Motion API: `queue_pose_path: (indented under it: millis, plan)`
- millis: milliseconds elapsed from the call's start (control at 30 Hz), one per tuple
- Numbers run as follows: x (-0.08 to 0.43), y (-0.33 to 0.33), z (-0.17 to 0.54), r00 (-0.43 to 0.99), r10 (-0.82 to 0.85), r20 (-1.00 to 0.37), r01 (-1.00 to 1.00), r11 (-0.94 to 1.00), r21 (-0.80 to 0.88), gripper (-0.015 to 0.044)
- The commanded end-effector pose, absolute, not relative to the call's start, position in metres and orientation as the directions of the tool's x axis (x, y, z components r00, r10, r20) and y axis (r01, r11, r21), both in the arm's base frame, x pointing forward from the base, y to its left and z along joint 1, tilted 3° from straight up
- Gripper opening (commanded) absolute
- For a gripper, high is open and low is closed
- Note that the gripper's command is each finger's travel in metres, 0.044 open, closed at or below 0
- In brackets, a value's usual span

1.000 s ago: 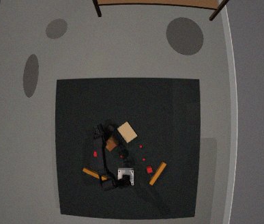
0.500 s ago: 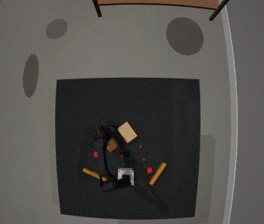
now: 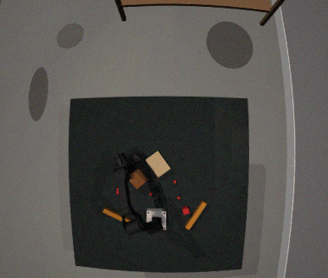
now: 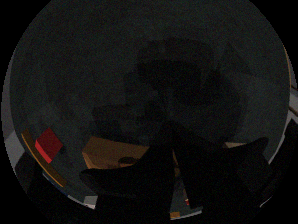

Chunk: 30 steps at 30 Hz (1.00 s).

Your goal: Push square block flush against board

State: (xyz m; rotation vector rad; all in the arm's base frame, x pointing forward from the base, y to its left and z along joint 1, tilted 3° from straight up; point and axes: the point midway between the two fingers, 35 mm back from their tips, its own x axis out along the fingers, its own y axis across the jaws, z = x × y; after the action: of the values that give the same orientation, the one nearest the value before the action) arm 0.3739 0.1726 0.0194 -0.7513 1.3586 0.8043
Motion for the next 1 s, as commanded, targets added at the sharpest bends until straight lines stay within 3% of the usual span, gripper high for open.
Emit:
queue_pose_path:
  millis: [0,400,567,800,967]
  plan:
    - [0.379,0.179,0.018,0.038,0.058,-0.998,-0.843,0.537,-0.001,0.0]
    - [0.388,0.194,0.019,0.039,0.059,-0.997,-0.843,0.537,-0.001,0.0]
    - [0.384,0.187,0.07,0.039,0.059,-0.997,-0.844,0.537,-0.001,0.0]
    - [0.383,0.187,0.073,0.039,0.059,-0.997,-0.843,0.537,-0.001,0.0]
    - [0.376,0.191,0.074,0.039,0.06,-0.997,-0.774,0.634,0.008,0.0]
